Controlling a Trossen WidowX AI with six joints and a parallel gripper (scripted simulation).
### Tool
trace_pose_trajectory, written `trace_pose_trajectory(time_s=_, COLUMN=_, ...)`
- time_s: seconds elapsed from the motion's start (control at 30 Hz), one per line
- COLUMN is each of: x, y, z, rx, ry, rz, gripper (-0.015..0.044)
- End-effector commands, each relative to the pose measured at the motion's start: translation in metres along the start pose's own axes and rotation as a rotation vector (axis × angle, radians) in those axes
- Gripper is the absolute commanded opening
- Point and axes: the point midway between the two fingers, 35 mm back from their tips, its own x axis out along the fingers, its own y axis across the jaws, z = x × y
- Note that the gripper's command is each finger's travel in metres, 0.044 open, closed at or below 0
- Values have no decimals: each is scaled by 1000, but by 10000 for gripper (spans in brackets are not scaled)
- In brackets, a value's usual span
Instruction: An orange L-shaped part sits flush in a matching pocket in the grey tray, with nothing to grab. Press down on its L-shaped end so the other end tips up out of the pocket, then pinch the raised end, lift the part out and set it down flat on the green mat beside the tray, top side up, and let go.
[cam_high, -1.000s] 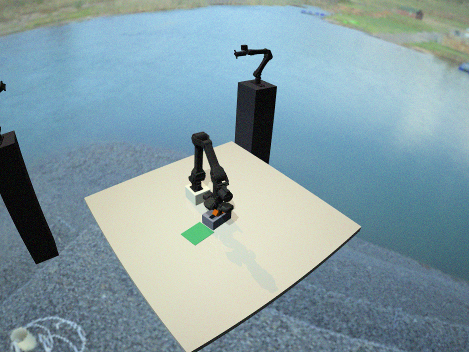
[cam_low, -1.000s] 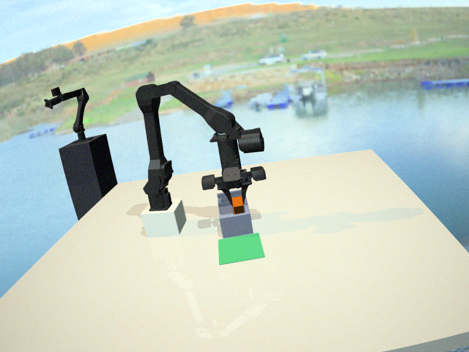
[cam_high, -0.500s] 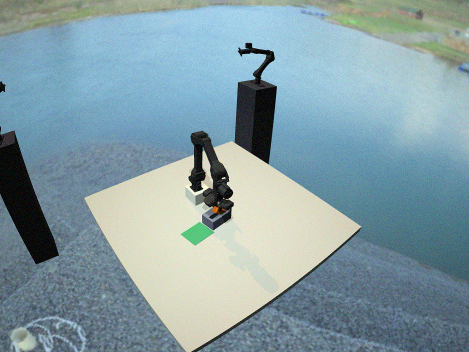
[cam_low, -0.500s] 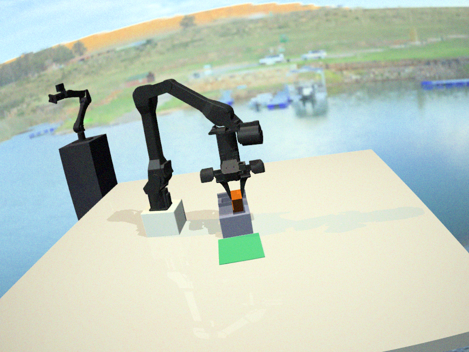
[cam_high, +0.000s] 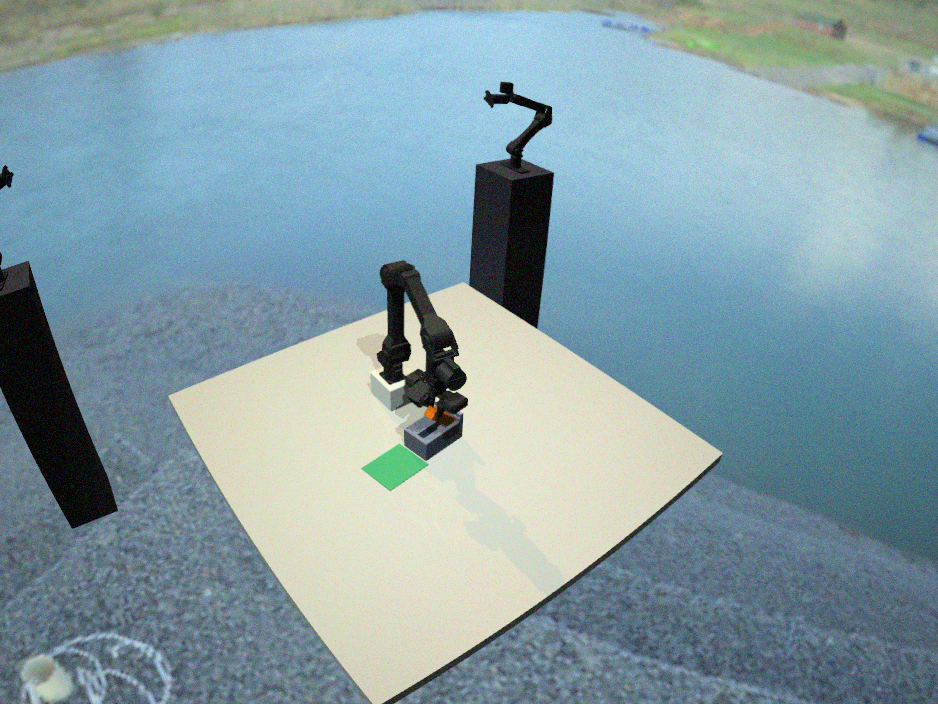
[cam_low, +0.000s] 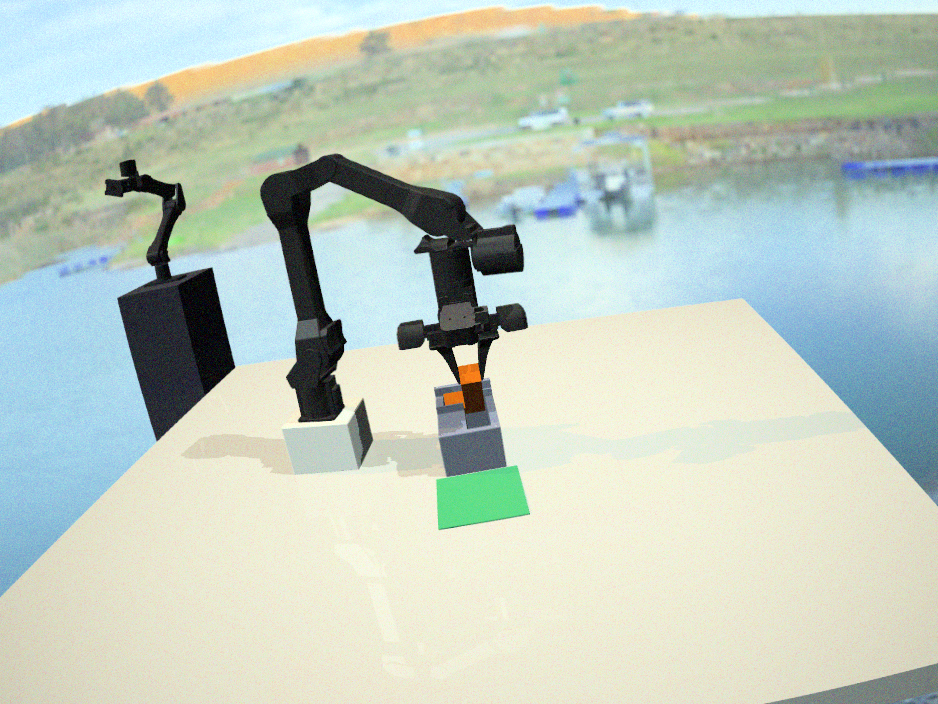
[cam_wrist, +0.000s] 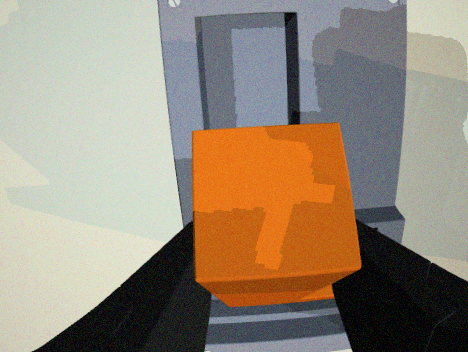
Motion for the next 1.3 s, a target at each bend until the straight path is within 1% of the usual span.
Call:
trace_pose_trajectory(time_s=0.0, x=-7, y=1, z=-1, rx=2, ry=7, rz=4, gripper=0)
trace_pose_trajectory(time_s=0.63, x=-37, y=0, z=-1, rx=2, ry=7, rz=4, gripper=0)
trace_pose_trajectory(time_s=0.93, x=-40, y=0, z=0, rx=2, ry=7, rz=4, gripper=0)
trace_pose_trajectory(time_s=1.27, x=-37, y=-2, z=31, rx=2, ry=4, rz=4, gripper=0)
